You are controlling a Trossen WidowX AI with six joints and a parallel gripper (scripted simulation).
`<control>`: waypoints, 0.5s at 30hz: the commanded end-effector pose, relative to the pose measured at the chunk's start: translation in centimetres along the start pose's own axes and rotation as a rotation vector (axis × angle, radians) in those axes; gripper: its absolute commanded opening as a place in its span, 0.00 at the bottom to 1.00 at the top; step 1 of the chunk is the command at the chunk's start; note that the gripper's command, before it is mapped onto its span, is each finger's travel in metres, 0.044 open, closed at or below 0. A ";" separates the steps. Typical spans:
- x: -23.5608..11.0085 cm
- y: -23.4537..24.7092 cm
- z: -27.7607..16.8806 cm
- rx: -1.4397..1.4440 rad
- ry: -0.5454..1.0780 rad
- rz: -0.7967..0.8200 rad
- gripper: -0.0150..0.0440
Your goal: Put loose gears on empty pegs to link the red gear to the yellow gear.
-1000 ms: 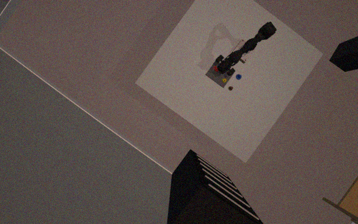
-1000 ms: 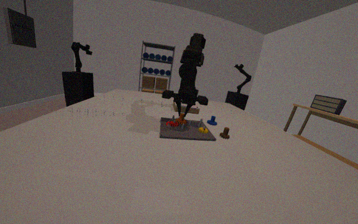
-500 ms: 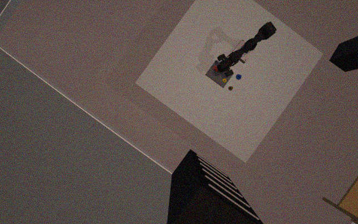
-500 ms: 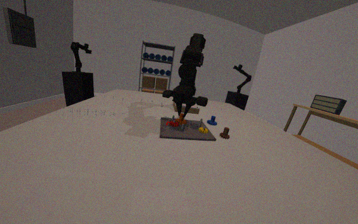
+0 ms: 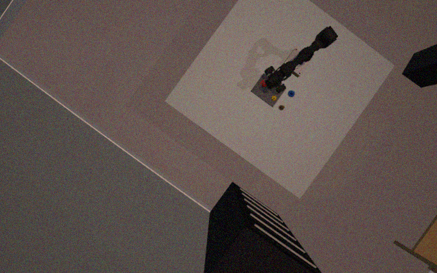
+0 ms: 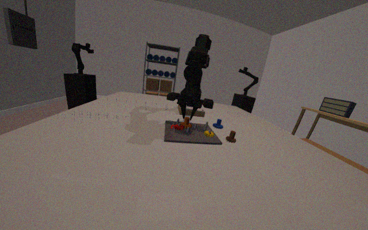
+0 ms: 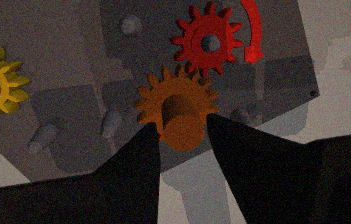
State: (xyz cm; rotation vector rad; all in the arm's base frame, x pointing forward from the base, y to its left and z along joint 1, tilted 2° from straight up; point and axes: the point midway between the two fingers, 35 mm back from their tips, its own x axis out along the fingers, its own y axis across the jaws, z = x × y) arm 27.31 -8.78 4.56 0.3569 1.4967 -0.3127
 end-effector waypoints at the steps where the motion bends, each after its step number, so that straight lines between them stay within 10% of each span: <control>1: -0.5 0.0 0.0 -0.028 0.000 0.000 0.49; 10: -4.7 0.0 -0.1 -0.055 0.000 0.000 0.49; 15: -4.2 2.9 1.1 -0.237 -0.008 0.002 0.71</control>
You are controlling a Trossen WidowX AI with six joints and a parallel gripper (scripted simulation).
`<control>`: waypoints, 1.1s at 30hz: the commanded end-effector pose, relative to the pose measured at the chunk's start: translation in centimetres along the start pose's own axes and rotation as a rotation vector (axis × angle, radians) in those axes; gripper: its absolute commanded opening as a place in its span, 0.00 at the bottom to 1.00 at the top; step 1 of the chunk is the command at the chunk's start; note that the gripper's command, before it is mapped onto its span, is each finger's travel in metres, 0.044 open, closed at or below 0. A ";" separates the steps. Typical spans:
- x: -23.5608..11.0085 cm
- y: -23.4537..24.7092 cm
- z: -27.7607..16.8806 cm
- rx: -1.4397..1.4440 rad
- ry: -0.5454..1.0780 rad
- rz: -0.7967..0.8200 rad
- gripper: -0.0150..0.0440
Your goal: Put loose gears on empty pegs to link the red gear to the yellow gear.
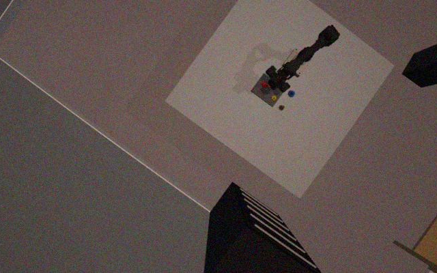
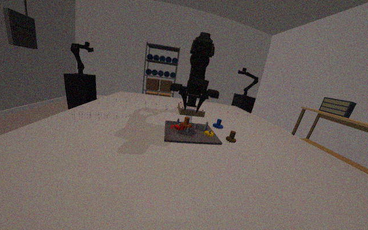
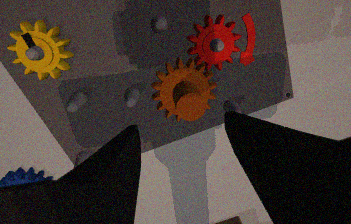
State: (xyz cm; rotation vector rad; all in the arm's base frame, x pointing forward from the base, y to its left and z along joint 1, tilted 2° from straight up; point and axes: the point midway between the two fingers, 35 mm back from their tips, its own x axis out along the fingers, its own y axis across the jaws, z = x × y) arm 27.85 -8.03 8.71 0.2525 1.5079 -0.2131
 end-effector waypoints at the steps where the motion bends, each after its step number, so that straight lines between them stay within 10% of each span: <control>1: -0.2 3.0 1.6 -0.189 -0.011 0.002 0.76; 6: -0.2 11.2 4.0 -0.671 -0.020 0.013 0.98; 11: 0.1 18.2 4.2 -1.082 -0.011 0.013 1.00; 33: 3.3 18.5 4.0 -1.096 -0.010 0.013 1.00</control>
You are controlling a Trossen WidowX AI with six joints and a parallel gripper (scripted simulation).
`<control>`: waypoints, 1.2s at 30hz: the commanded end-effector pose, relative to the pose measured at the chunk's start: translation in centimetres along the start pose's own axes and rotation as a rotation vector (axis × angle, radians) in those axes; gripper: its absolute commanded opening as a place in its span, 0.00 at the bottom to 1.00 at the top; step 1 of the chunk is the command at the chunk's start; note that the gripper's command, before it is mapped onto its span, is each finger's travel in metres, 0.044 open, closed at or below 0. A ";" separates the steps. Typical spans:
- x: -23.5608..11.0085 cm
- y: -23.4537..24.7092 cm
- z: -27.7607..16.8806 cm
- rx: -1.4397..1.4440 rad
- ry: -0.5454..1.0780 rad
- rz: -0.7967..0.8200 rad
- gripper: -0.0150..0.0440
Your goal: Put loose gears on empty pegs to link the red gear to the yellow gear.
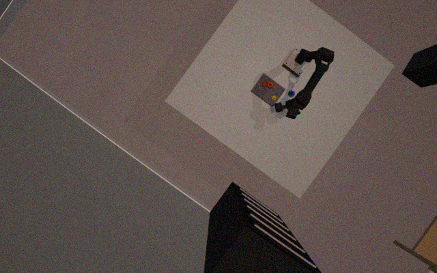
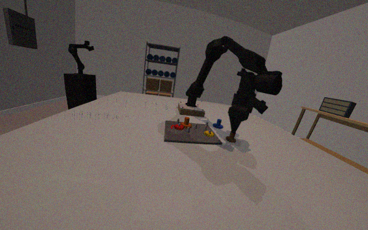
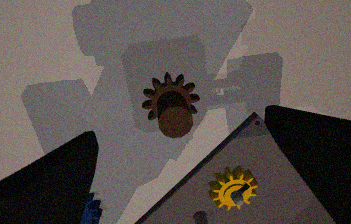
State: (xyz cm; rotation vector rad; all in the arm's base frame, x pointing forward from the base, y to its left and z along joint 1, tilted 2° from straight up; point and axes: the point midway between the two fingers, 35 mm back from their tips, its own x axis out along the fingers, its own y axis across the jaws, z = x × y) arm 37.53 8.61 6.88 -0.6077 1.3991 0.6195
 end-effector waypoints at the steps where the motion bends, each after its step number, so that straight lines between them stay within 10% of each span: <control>1: 0.8 0.2 -0.3 -0.003 0.012 0.004 1.00; 21: 2.5 0.2 -0.4 -0.003 0.012 0.004 1.00; 36: 2.5 0.2 -0.4 -0.003 0.012 0.004 0.40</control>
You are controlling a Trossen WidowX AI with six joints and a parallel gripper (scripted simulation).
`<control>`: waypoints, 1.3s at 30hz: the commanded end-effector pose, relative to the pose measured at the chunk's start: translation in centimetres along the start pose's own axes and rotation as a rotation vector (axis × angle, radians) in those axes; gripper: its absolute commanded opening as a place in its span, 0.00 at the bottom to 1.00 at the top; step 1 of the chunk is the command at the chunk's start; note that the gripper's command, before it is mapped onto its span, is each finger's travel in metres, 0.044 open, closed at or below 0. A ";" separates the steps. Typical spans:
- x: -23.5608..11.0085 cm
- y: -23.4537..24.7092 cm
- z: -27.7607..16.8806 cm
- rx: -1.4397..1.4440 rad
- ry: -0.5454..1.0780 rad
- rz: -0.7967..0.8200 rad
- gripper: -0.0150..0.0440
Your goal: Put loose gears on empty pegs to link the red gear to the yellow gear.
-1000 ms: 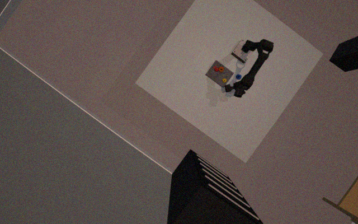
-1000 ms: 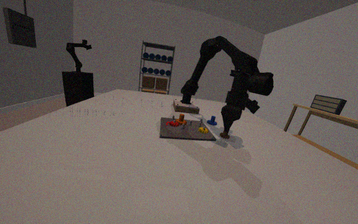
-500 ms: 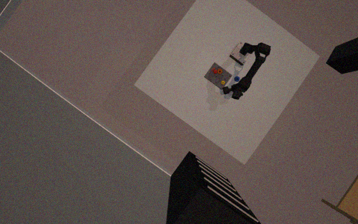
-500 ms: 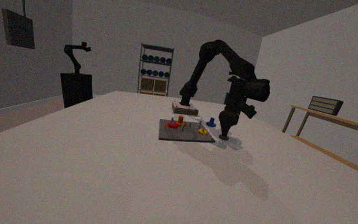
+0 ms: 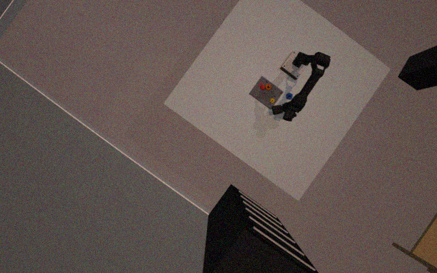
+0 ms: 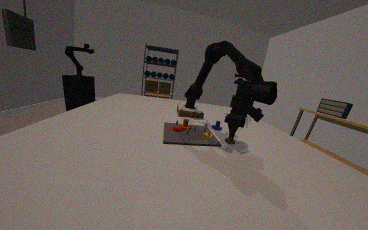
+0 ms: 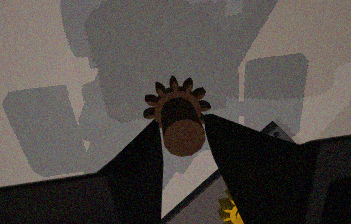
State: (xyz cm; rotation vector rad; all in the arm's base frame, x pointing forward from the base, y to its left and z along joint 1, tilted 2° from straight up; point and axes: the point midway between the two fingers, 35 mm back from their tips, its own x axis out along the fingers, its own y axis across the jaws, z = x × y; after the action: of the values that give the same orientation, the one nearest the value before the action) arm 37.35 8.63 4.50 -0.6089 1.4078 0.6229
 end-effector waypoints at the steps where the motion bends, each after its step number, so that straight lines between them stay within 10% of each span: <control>1: 0.1 0.0 -0.1 -0.002 0.005 -0.001 0.39; 8: 0.1 0.0 -0.1 -0.002 0.005 -0.001 0.25; 39: -6.5 -0.5 0.8 -0.004 0.004 -0.001 0.25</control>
State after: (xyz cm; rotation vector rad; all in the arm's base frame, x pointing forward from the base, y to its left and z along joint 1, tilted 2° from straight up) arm 37.61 8.65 10.30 -0.6085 1.4198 0.6266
